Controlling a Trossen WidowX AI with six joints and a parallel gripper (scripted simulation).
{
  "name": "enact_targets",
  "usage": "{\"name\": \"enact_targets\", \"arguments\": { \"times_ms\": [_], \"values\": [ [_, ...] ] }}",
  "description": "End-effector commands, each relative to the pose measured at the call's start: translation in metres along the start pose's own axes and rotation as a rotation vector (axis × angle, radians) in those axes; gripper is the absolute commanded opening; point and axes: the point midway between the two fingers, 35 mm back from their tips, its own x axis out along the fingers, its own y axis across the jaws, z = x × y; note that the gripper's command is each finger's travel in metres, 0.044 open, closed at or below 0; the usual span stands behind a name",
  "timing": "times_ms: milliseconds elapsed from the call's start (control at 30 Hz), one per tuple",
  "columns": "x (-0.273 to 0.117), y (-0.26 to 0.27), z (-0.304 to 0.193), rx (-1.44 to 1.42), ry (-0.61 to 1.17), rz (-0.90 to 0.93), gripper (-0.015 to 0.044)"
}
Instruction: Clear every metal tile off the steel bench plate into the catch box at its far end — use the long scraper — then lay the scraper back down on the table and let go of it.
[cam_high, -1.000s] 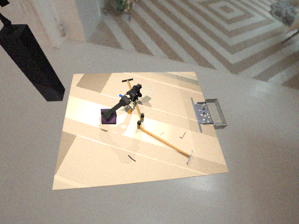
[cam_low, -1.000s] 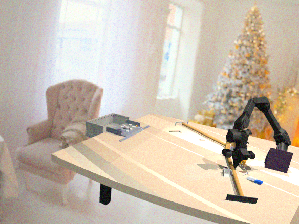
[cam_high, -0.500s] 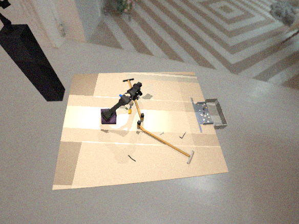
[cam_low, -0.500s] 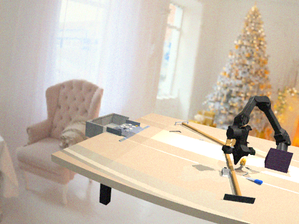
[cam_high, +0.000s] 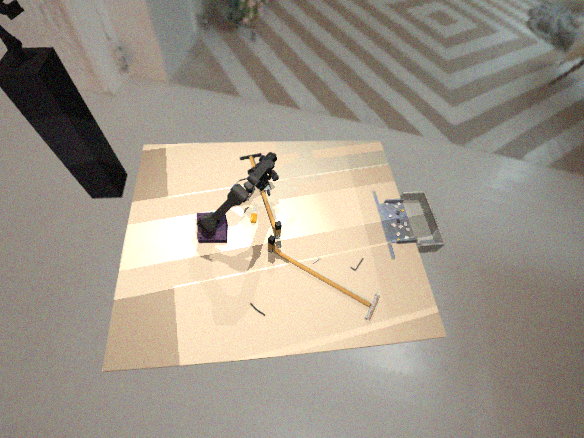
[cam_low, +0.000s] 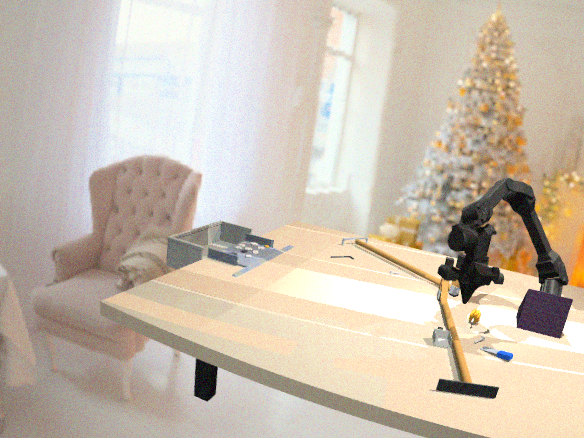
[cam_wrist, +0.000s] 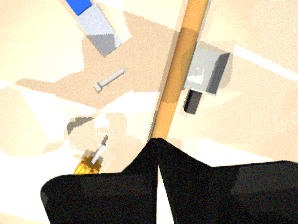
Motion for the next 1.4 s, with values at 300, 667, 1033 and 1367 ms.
{"name": "enact_targets", "arguments": {
  "times_ms": [300,667,1033,1367],
  "values": [
    [-0.04,0.015,0.003,0.075,-0.008,-0.005,0.0],
    [-0.072,0.043,0.008,0.204,-0.005,0.0,0.0],
    [-0.048,0.037,0.009,0.214,-0.006,-0.001,0.0],
    [-0.021,0.034,0.01,0.226,-0.006,-0.002,0.0]
  ]
}}
